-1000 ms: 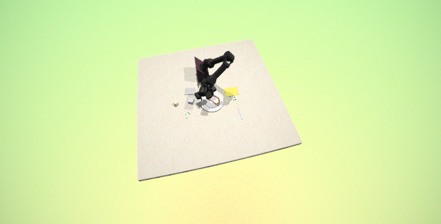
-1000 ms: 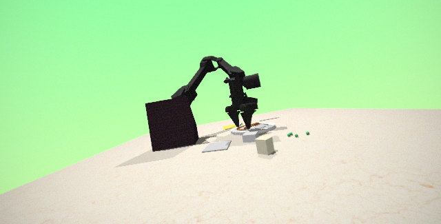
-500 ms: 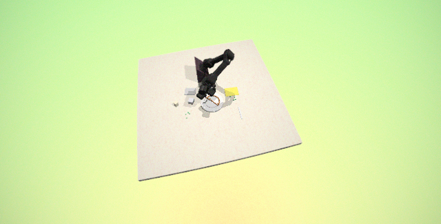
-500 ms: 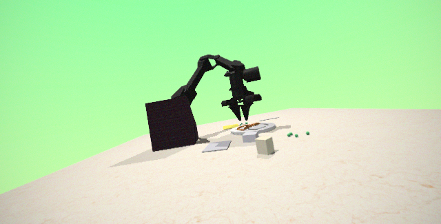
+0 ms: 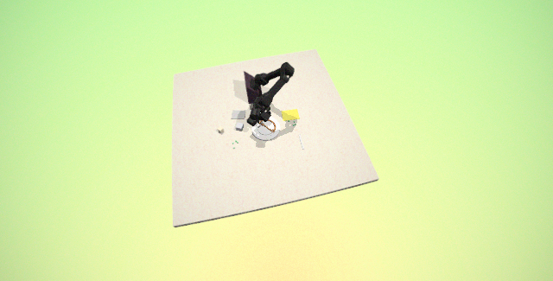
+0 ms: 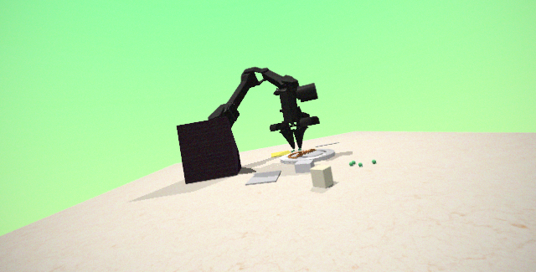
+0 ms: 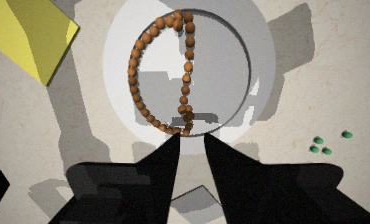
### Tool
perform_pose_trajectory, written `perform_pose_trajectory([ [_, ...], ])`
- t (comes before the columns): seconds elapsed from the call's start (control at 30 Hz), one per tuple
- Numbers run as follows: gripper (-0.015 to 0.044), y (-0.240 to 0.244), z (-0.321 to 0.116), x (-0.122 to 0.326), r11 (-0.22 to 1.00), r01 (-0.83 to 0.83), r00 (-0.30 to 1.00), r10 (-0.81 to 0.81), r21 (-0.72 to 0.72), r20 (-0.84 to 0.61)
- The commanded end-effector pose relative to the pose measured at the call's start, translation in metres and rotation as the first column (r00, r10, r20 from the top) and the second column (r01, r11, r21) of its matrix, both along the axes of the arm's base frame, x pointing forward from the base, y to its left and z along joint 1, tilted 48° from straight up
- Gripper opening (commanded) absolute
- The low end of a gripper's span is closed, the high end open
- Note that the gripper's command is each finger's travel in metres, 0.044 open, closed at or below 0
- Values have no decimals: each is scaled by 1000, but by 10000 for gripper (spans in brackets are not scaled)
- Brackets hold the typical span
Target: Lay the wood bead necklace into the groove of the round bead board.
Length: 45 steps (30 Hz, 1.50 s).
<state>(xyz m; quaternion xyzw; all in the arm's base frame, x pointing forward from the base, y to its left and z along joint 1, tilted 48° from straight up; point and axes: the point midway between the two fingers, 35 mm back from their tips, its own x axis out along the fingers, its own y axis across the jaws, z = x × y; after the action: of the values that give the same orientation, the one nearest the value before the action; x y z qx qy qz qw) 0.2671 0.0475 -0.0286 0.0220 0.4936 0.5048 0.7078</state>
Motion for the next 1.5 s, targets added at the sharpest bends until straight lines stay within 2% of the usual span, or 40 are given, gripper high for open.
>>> perform_pose_trajectory([
  [0.0,120,4,-4,0,1000,3,1000,-3,2,-4],
  [0.57,120,23,-19,-2,1000,3,1000,-3,7,-9],
  [0.73,0,20,-17,-1,1000,-3,1000,3,3,-4],
  [1.47,0,20,-17,-1,1000,-3,1000,3,3,-4],
])
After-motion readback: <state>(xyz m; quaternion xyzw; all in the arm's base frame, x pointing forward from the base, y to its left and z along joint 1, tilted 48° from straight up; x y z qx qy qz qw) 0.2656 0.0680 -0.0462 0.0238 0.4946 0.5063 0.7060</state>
